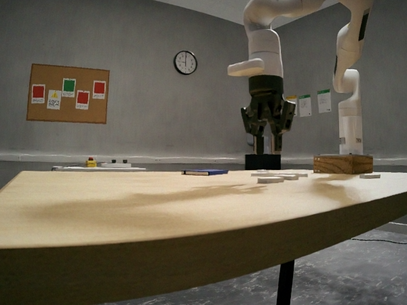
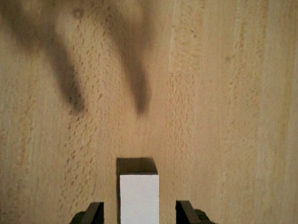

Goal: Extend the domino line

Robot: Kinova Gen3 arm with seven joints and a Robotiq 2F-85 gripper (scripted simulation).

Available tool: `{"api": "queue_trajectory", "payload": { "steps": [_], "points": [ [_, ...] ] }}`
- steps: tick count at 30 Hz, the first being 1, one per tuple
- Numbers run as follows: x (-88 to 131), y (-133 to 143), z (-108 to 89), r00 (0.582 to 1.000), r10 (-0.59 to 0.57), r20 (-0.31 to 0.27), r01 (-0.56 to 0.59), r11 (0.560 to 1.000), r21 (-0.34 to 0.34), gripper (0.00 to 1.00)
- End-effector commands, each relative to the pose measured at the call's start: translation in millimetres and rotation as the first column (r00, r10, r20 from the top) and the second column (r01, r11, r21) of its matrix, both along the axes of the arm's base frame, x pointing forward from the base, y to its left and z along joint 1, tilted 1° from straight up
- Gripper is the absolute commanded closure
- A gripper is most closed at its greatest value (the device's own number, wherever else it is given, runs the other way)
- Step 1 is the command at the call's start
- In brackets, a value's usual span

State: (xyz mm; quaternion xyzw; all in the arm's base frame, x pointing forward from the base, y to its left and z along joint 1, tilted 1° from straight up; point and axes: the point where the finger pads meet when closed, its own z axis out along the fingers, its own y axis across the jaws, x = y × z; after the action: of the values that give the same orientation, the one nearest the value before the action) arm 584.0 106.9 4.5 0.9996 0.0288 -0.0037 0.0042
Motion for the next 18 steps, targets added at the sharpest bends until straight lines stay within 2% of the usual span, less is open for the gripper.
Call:
{"api": "queue_trajectory", "payload": {
  "steps": [1, 12, 18],
  "points": [
    [0.9, -0.1, -1.6, 1.0, 0.0, 0.002, 0.0, 1.0, 0.0, 0.51],
    [1.4, -0.2, -24.6, 1.0, 0.0, 0.002, 0.0, 1.0, 0.0, 0.51],
    [1.5, -0.2, -30.8, 1.0, 0.0, 0.002, 0.0, 1.0, 0.0, 0.51]
  ]
}}
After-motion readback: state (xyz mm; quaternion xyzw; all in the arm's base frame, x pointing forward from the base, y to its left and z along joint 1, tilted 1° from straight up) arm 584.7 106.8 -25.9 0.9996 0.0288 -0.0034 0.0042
